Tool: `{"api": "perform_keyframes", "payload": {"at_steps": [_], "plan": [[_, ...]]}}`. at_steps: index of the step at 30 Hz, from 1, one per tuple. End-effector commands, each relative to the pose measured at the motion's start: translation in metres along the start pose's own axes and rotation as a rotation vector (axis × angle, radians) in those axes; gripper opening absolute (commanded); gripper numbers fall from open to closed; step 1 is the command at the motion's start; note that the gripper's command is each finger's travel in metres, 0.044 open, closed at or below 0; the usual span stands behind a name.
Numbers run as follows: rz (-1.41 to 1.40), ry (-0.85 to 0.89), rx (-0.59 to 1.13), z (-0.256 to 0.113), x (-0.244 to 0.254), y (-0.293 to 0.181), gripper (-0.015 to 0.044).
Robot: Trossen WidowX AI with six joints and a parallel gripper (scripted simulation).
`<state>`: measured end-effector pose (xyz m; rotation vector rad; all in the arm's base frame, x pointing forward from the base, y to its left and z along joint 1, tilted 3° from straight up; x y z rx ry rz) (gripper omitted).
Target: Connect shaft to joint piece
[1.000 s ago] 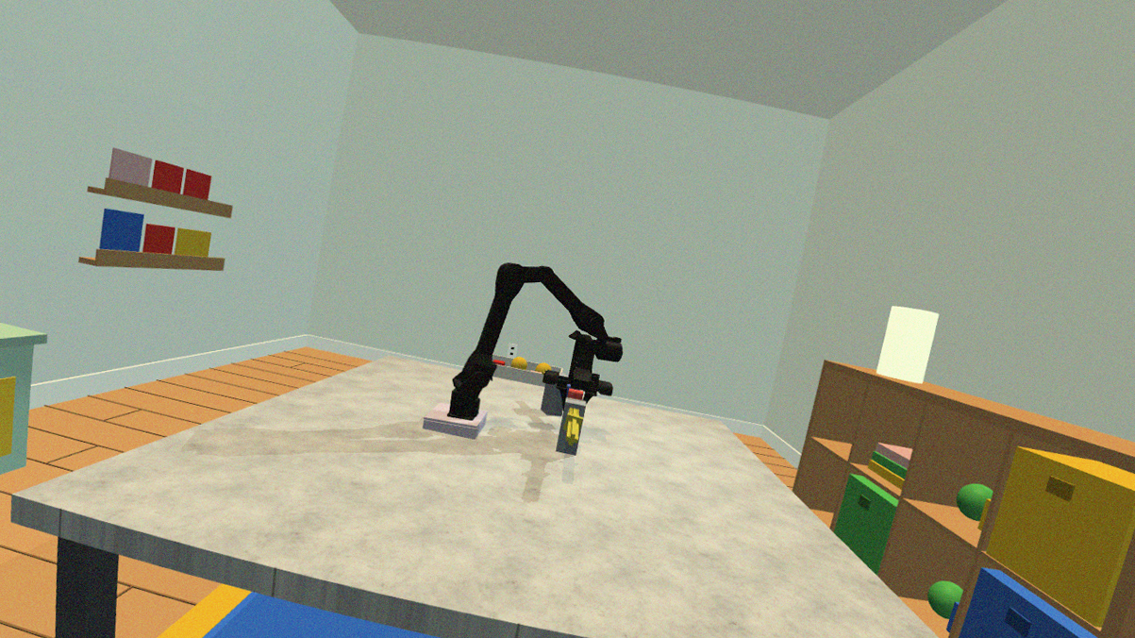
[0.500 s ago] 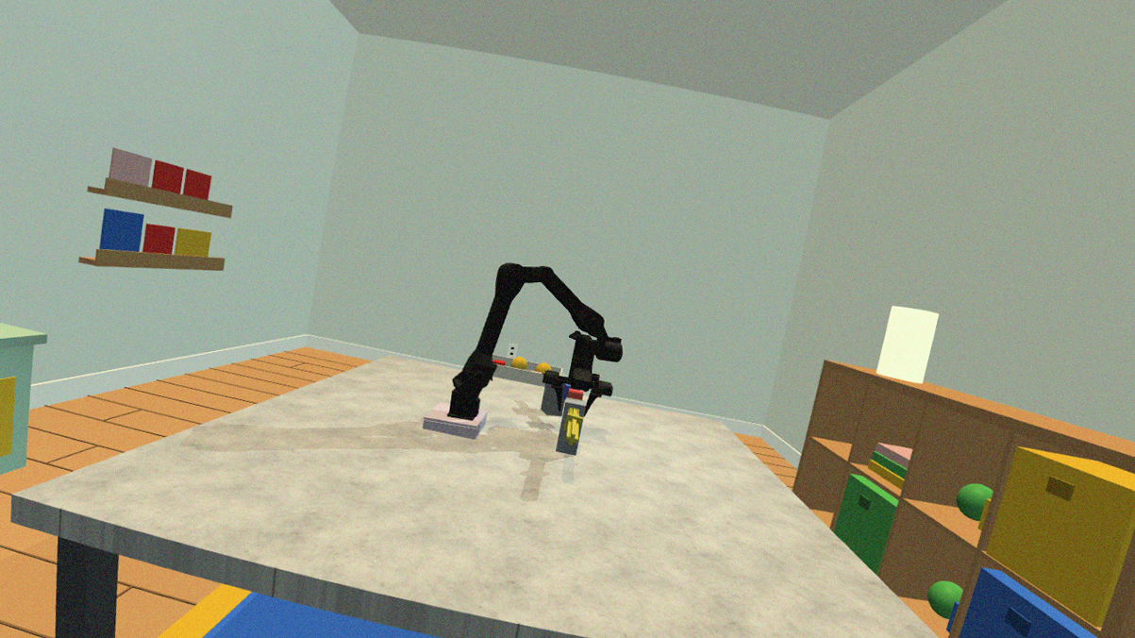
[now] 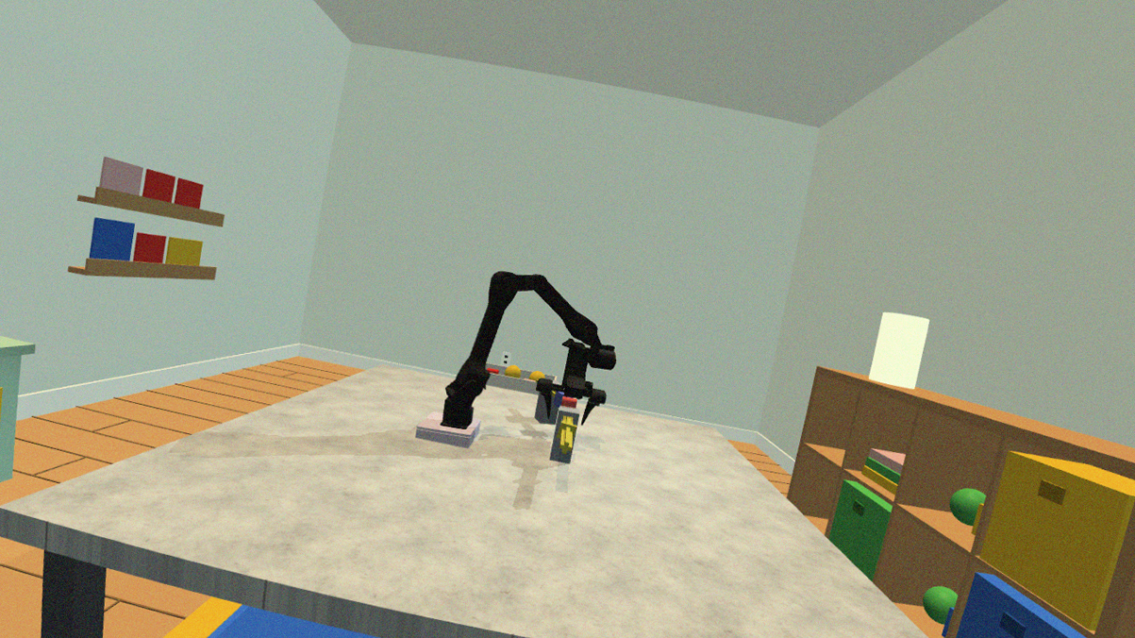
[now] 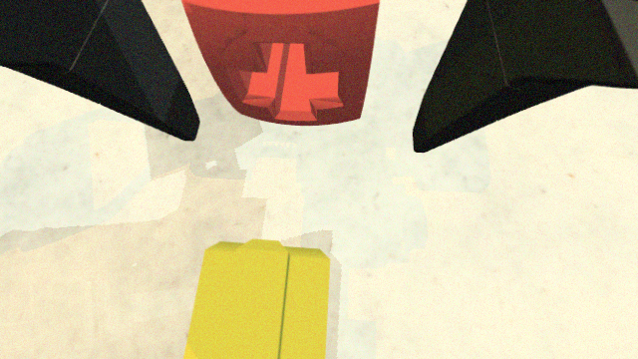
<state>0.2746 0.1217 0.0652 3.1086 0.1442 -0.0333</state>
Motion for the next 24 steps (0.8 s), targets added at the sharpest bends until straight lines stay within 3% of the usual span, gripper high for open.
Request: {"api": "perform_keyframes", "payload": {"at_steps": [1, 4, 12, 24], "plan": [[0.003, -0.002, -0.046, -0.010, 0.001, -0.002, 0.0440], [0.002, -0.006, -0.123, -0.028, 0.001, -0.005, 0.0440], [-0.020, -0.005, -0.126, -0.031, 0.001, -0.005, 0.0440], [-0.423, 0.001, -0.084, -0.071, 0.006, -0.005, 0.0440]]}}
Point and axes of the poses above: the point midway between the two fingers, 35 mm back from their tips, its own z axis out along the fingers, its own x axis across the jaws, y = z × x, the point moved 1 cm from there along -z, back along the fingers, and after that the axes turned 6 degrees about -z, right-handed, at the moved point
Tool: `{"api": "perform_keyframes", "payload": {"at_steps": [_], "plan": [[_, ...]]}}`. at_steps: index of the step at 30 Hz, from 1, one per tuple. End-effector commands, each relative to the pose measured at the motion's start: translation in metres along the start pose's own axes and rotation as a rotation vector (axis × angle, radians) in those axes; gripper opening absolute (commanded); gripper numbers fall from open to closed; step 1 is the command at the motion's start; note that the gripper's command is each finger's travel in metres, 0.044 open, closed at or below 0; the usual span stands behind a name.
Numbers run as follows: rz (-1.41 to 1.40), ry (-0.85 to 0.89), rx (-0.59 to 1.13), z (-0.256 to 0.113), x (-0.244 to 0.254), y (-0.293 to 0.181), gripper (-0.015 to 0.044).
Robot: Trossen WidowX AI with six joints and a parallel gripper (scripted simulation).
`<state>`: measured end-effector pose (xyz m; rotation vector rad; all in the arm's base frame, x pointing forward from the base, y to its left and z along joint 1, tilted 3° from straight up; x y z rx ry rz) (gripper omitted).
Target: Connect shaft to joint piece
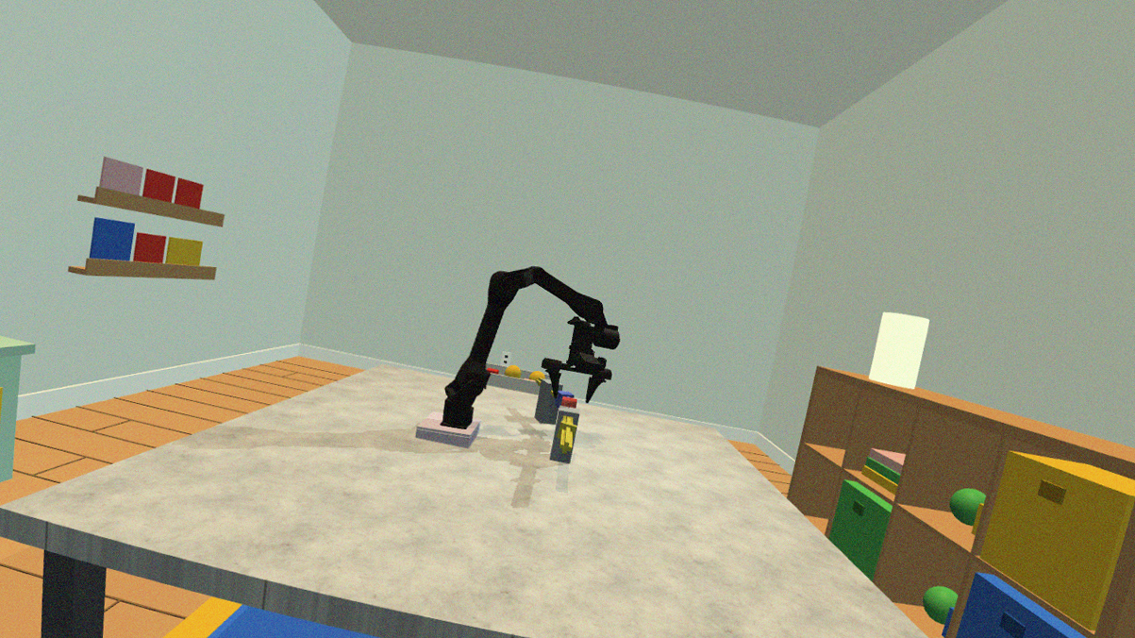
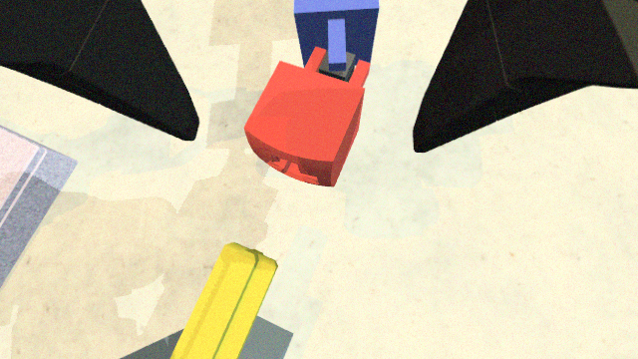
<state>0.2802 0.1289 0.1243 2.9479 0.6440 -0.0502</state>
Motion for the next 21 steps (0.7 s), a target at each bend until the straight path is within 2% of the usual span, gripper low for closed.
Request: {"api": "perform_keyframes", "payload": {"at_steps": [1, 21], "plan": [[-0.120, 0.022, 0.013, -0.015, 0.001, 0.001, 0.0440], [-0.801, 0.105, 0.032, -0.081, -0.008, 0.011, 0.0440]]}}
Point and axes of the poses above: the point midway between the two fingers, 35 mm back from their tips, its own z axis out along the fingers, its own x axis across the jaws, y = z × x, the point moved 1 cm from there along -z, back along the fingers, and after that the axes turned 6 degrees about -z, right-handed, at the moved point
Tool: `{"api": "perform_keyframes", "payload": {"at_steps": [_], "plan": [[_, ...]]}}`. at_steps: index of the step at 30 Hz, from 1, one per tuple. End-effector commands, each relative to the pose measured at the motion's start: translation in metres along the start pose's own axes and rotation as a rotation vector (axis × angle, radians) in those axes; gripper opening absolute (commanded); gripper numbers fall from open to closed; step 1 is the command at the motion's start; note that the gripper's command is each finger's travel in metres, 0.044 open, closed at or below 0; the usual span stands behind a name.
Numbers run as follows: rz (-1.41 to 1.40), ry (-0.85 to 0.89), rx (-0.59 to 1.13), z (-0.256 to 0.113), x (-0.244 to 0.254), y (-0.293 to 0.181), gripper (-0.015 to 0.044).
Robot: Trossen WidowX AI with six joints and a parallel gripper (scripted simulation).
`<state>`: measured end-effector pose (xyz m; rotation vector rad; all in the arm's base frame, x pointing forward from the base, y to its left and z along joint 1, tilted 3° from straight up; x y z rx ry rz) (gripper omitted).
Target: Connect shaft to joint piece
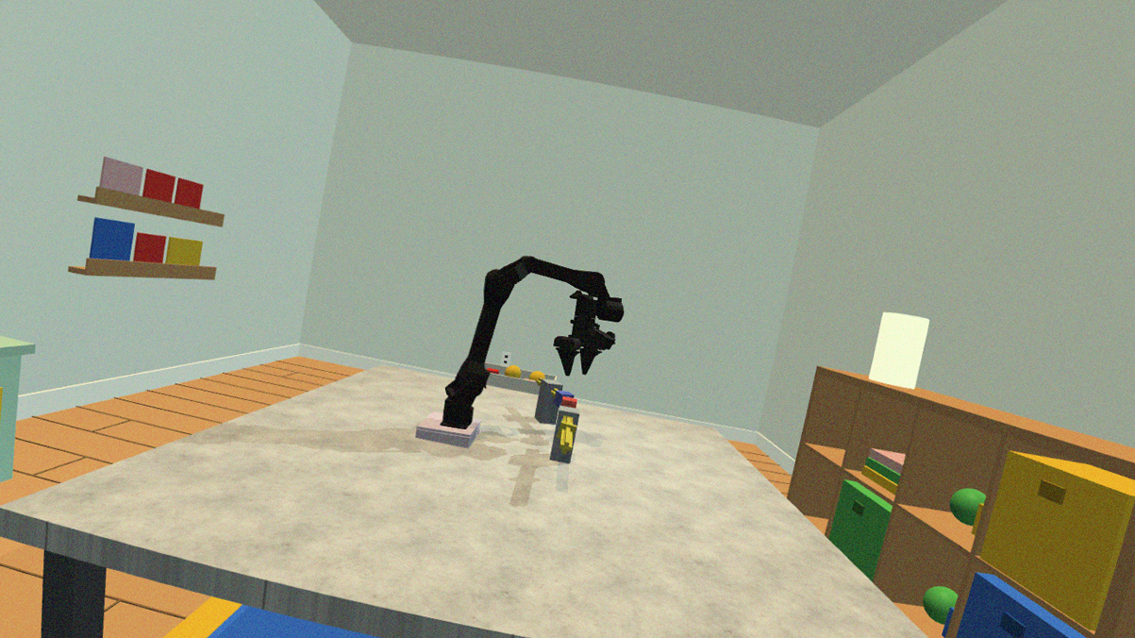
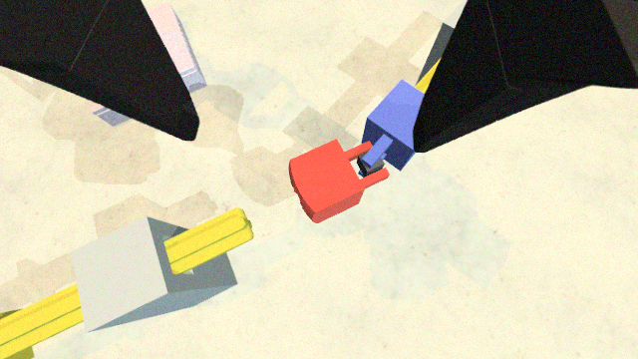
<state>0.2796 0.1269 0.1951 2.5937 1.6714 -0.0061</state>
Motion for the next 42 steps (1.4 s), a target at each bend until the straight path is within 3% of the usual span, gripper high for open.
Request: {"api": "perform_keyframes", "payload": {"at_steps": [1, 7, 16, 42], "plan": [[-0.123, 0.026, -0.006, -0.015, -0.002, -0.001, 0.0440], [-0.305, 0.045, -0.011, -0.032, -0.006, -0.003, 0.0440], [-0.271, 0.046, -0.007, -0.032, -0.008, -0.001, 0.0440], [0.544, 0.212, 0.286, 0.010, -0.059, 0.027, 0.0440]]}}
Point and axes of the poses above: the point midway between the two fingers, 35 mm back from their tips, its own z axis out along the fingers, its own x axis across the jaws, y = z × x, the point moved 1 cm from there along -z, back along the fingers, and after that the axes turned 6 degrees about -z, right-handed, at the moved point
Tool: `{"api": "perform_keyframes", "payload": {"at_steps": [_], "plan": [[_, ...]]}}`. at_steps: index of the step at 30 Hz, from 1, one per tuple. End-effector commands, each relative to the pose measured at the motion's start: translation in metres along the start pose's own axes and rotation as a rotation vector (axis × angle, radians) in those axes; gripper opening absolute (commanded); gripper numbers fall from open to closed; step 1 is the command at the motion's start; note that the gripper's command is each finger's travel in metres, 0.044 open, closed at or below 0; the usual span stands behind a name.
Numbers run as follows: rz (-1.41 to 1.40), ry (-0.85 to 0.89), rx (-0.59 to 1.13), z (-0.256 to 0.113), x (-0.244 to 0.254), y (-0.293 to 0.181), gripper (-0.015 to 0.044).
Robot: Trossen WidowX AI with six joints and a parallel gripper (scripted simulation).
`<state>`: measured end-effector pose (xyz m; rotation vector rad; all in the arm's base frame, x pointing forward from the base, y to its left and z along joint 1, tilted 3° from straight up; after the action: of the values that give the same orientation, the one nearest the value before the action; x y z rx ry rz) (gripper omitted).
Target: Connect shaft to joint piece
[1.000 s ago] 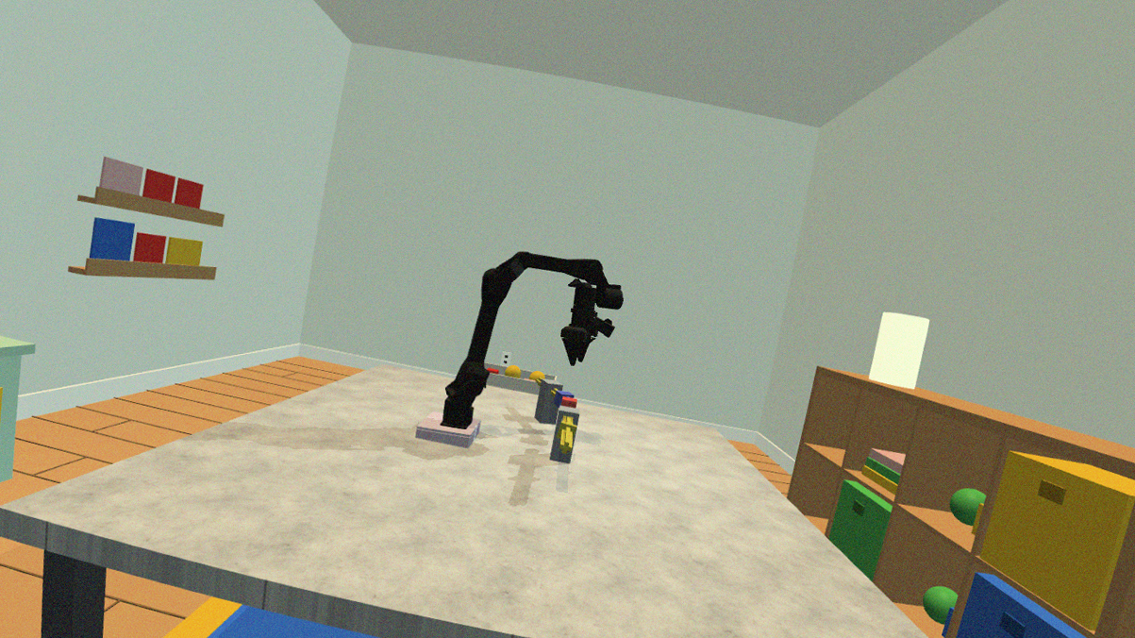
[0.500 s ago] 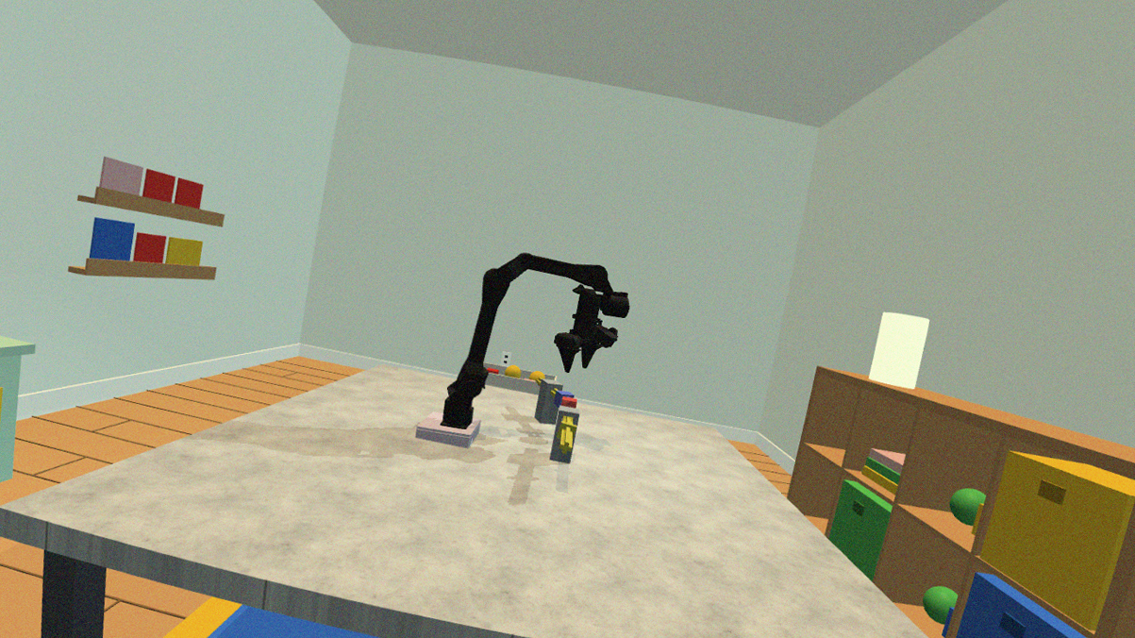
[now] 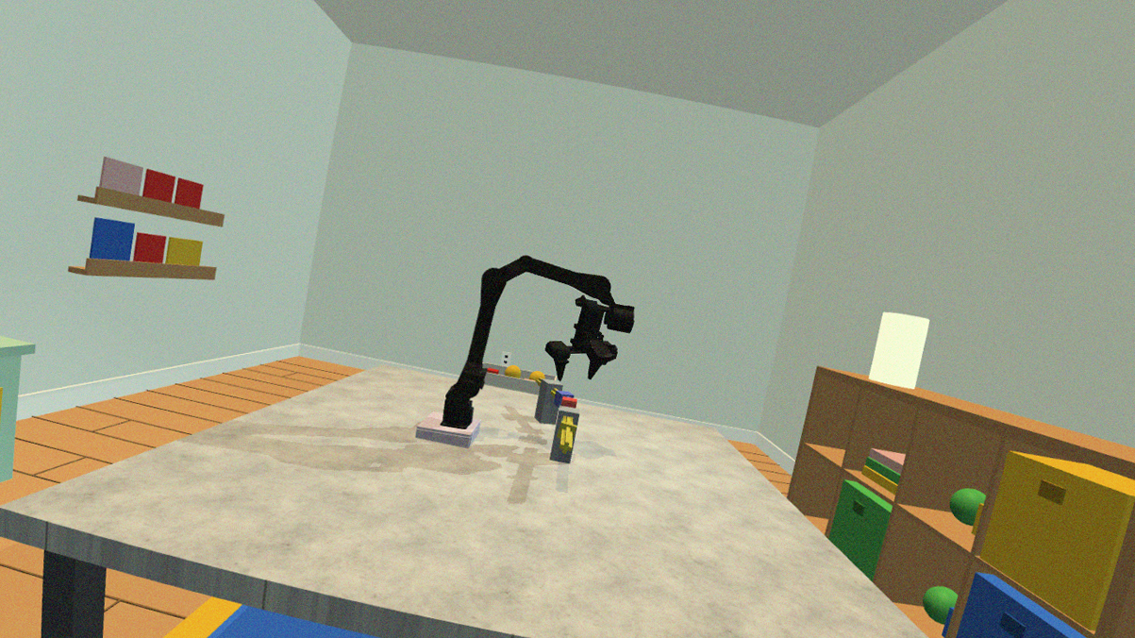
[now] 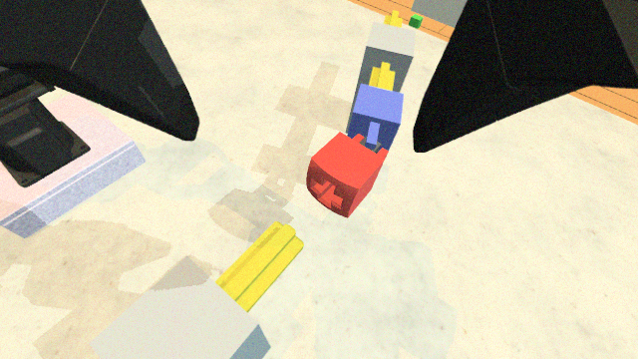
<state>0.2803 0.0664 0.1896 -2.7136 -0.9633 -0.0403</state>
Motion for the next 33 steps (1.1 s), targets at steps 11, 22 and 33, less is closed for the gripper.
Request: {"api": "perform_keyframes", "payload": {"at_steps": [11, 22, 33], "plan": [[0.430, 0.111, 0.148, 0.006, -0.021, 0.024, 0.0440], [0.570, 0.145, 0.202, 0.008, -0.029, 0.032, 0.0440], [0.491, 0.188, 0.062, -0.029, -0.090, 0.137, 0.0440]]}}
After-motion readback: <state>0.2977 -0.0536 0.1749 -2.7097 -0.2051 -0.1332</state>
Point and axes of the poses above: the point midway between the two fingers, 35 mm back from their tips, its own z axis out along the fingers, its own x axis across the jaws, y = z × x, the point moved 1 cm from there along -z, back along the fingers, and after that the axes turned 6 degrees about -z, right-handed, at the moved point
